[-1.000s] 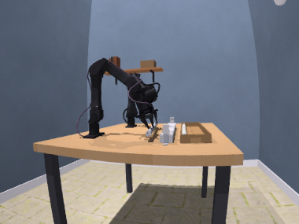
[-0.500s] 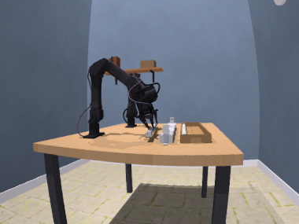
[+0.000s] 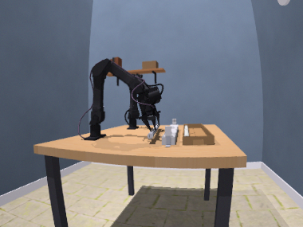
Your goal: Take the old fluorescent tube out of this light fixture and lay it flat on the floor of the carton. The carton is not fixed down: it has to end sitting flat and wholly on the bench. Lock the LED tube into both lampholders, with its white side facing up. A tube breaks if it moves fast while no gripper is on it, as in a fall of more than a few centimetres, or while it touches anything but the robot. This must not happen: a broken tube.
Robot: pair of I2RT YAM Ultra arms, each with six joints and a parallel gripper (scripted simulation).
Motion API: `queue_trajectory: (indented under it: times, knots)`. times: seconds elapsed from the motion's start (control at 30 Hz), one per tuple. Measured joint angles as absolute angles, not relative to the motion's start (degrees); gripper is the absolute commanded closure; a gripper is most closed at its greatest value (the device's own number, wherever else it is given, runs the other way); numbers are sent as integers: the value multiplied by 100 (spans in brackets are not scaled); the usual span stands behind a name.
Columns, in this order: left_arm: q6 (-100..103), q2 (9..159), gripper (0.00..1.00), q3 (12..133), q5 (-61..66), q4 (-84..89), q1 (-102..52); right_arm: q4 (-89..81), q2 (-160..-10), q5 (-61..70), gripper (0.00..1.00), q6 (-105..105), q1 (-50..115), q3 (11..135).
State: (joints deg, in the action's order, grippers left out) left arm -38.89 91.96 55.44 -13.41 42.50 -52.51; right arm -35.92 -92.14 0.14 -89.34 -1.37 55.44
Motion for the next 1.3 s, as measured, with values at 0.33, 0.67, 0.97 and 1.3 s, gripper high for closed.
queue_trajectory:
  times: [0.33,0.67,0.97,1.3]
  knots:
    - [-3981,9317,89,5747,-1129,4469,-5116,-3940,-9432,8,89,-8934,-130,5867]
    - [-4139,9529,89,6066,-786,4814,-4910,-4488,-9780,5,89,-8934,-130,6357]
    - [-4171,9568,89,6147,-727,4906,-4880,-4626,-9821,1,89,-8936,-130,6460]
    - [-4222,9644,89,6222,-602,4998,-4814,-4770,-9948,-1,89,-8941,-123,6582]
